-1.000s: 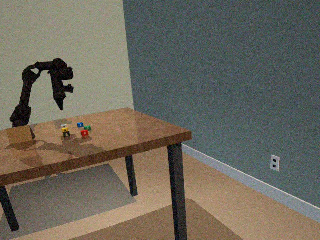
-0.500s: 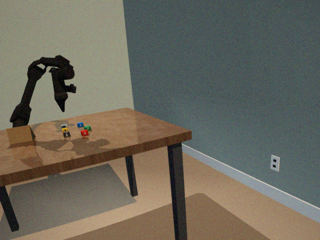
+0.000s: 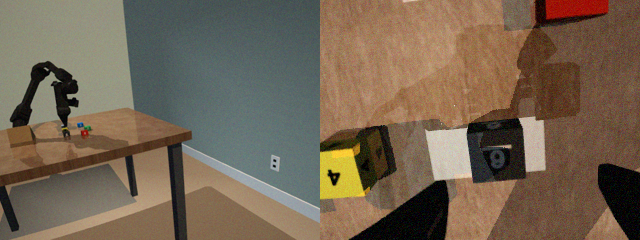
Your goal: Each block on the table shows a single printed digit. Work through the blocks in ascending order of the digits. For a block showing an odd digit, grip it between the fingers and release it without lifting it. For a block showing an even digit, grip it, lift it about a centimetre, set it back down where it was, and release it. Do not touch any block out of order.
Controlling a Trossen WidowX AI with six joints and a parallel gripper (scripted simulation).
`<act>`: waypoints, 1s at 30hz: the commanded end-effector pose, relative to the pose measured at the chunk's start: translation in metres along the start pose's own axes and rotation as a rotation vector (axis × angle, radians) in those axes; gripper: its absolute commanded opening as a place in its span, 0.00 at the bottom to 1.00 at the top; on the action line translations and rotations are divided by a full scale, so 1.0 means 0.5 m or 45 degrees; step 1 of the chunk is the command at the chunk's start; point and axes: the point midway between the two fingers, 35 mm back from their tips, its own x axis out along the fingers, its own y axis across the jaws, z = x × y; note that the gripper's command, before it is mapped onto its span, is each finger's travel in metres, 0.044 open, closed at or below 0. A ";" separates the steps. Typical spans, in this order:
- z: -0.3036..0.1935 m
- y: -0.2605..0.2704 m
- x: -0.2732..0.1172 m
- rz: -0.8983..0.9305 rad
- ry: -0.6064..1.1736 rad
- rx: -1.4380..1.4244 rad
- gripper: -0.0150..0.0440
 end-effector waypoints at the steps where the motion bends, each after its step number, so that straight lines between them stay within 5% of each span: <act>1: -0.002 0.000 0.026 0.002 -0.014 0.006 0.93; 28: -0.001 0.001 0.099 0.004 -0.015 0.005 0.93; 30: -0.001 0.001 0.099 0.004 -0.015 0.005 0.84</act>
